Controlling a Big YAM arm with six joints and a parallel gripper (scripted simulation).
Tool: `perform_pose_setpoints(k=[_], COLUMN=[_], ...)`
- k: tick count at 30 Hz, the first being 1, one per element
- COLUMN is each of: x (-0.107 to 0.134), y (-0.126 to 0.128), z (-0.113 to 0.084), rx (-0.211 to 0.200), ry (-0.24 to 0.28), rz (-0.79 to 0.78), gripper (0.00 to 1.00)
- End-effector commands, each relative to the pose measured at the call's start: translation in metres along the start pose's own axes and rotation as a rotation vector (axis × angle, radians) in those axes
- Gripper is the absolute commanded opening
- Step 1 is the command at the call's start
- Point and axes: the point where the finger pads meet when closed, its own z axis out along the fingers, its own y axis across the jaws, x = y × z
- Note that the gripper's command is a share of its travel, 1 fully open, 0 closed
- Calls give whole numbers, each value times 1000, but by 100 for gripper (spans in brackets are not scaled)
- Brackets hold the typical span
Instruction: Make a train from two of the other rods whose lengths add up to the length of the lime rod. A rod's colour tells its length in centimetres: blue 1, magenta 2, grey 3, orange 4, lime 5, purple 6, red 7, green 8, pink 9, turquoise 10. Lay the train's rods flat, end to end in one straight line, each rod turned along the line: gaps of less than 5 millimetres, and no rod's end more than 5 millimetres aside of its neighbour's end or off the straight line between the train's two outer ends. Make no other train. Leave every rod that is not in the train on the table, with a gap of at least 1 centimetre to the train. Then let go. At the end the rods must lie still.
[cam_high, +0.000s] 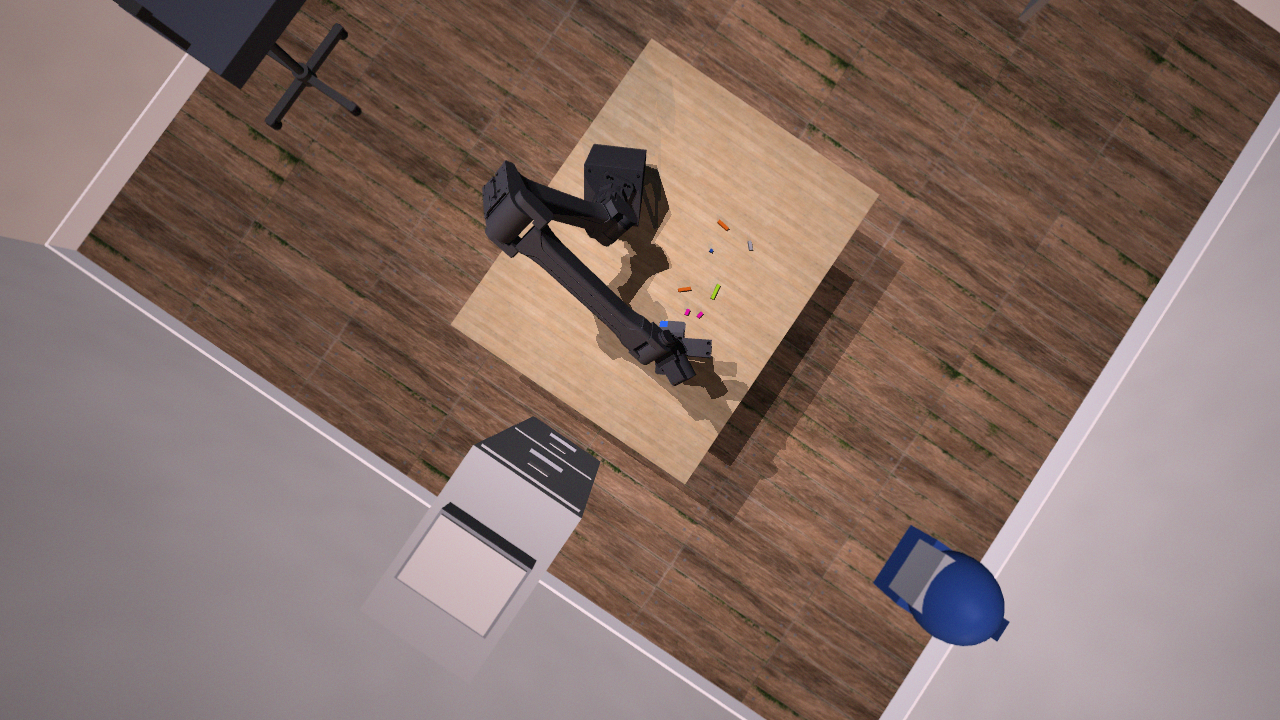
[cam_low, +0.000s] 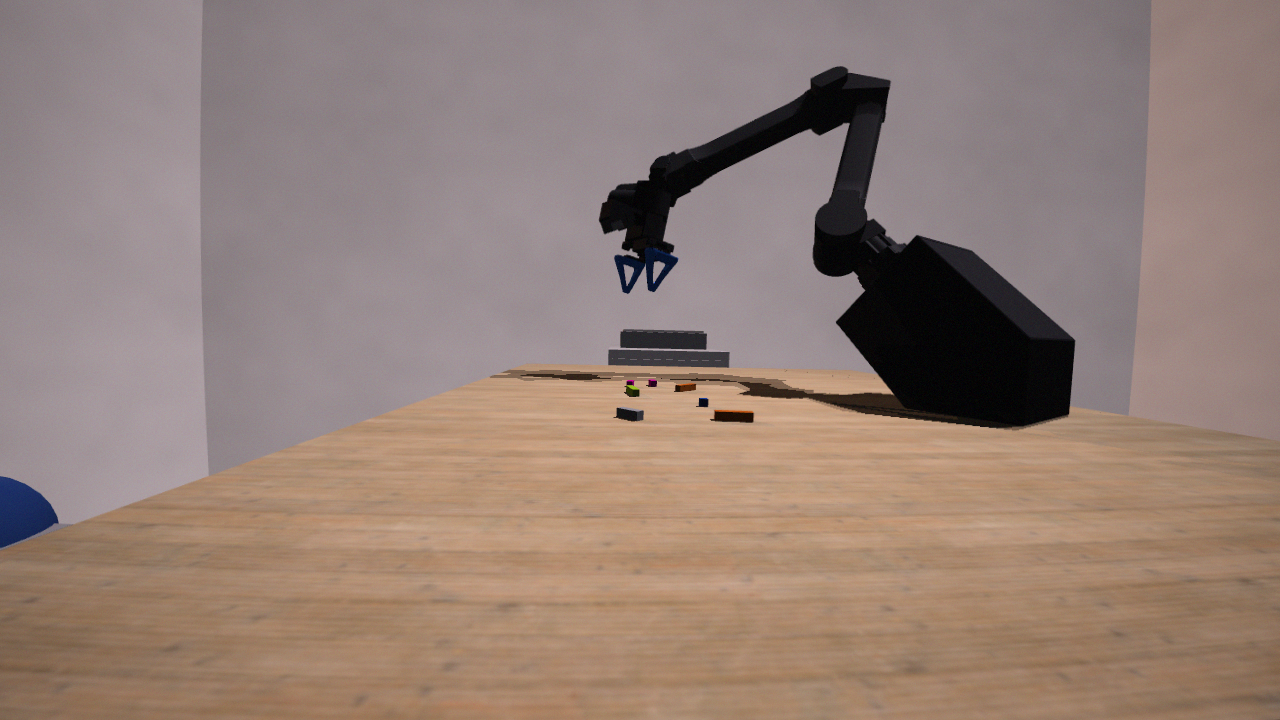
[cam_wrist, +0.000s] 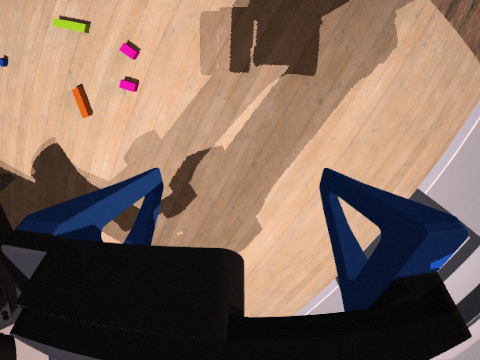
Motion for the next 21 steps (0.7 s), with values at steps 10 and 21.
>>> perform_pose_setpoints(k=[10, 21], x=[-27, -6], y=[86, 216], z=[52, 94], rx=[-34, -47], ry=[57, 173], rz=[-81, -275], gripper=[100, 100])
